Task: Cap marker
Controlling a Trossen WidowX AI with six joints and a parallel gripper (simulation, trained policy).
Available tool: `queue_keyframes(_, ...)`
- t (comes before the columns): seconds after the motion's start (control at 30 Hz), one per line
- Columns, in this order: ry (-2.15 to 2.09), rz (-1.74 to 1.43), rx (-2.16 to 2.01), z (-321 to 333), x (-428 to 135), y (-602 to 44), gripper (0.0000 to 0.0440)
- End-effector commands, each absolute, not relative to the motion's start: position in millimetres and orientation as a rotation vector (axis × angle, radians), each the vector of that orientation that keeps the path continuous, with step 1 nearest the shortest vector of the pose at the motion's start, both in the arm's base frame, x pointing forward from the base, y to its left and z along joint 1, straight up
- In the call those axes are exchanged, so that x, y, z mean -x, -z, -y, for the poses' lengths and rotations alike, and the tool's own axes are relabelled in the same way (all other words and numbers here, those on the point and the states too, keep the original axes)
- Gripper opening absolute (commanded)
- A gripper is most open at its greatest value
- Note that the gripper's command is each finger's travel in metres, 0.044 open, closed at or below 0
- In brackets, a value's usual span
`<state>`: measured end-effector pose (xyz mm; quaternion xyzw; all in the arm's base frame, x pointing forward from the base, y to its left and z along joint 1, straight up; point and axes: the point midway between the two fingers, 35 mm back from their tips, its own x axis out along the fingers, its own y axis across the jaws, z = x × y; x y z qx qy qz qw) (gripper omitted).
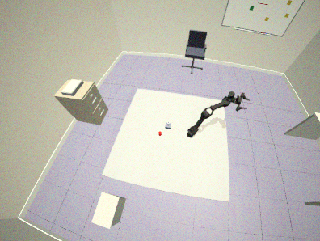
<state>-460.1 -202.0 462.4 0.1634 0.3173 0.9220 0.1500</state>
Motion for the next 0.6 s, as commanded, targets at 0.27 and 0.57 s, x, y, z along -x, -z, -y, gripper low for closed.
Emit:
queue_keyframes(0.27,-2.751,-0.919,-0.396,241,443,-457,0.0208)
queue_keyframes(0.57,-2.850,-0.917,-0.312,277,421,-451,0.0230)
